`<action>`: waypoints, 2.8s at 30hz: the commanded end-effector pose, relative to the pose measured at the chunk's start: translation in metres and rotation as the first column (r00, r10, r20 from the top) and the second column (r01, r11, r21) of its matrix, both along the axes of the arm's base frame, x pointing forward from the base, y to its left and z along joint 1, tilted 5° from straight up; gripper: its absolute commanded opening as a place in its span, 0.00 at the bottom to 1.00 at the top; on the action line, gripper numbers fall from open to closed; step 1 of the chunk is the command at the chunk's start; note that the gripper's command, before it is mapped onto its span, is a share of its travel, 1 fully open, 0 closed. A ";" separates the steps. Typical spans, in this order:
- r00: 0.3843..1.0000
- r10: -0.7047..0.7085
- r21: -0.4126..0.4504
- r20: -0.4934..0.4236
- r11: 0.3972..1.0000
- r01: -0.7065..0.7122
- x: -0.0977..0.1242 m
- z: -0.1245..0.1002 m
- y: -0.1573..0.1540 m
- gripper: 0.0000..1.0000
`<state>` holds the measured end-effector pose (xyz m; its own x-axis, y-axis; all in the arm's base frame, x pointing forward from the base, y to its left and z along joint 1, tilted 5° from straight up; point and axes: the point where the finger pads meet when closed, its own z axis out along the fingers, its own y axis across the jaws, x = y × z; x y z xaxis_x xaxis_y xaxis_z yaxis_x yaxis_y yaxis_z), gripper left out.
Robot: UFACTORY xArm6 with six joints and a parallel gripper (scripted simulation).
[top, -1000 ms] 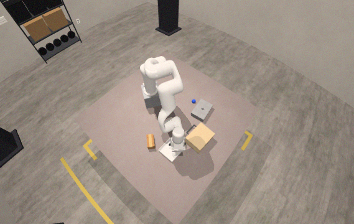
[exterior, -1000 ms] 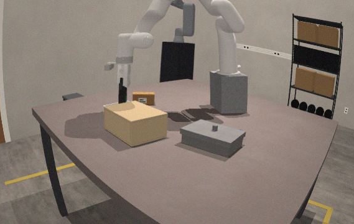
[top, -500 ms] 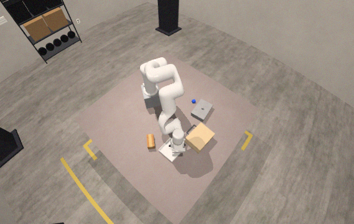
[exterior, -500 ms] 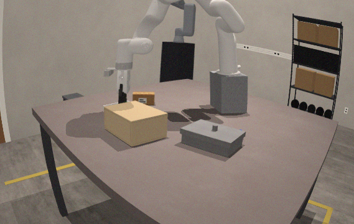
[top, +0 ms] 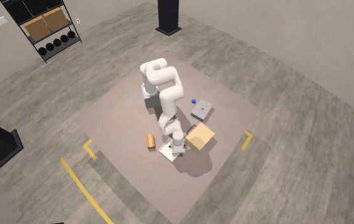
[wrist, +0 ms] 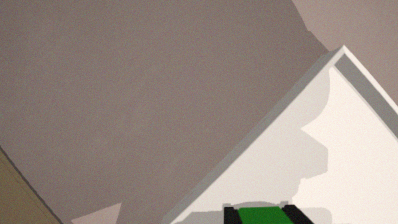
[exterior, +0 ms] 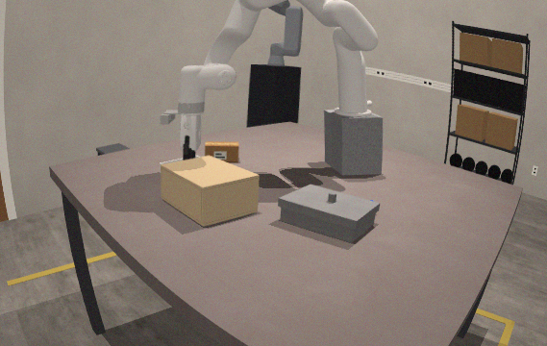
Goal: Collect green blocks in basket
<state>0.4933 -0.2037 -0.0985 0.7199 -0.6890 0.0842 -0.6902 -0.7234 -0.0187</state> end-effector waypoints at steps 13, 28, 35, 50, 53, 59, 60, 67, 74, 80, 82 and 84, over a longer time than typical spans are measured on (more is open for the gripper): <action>1.000 0.000 -0.002 0.004 1.000 0.000 0.002 -0.005 -0.001 0.00; 1.000 0.000 -0.002 0.004 1.000 0.000 0.002 -0.005 -0.001 0.00; 1.000 0.000 -0.002 0.004 1.000 0.000 0.002 -0.005 -0.001 0.48; 1.000 0.000 -0.002 0.004 1.000 0.000 0.002 -0.005 -0.001 0.48; 1.000 0.000 -0.002 0.004 1.000 0.000 0.002 -0.005 -0.001 0.48; 1.000 0.000 -0.002 0.004 1.000 0.000 0.002 -0.005 -0.001 0.48; 1.000 0.000 -0.002 0.004 1.000 0.000 0.002 -0.005 -0.001 0.48; 1.000 0.000 -0.002 0.004 1.000 0.000 0.002 -0.005 -0.001 0.48; 1.000 0.000 -0.002 0.004 1.000 0.000 0.002 -0.003 -0.001 0.48; 1.000 0.000 -0.002 0.004 1.000 0.000 0.001 0.007 0.000 0.48; 1.000 0.000 -0.002 0.004 1.000 0.000 0.001 0.007 0.000 0.48; 1.000 0.000 -0.002 0.004 1.000 0.000 0.001 0.012 0.000 0.48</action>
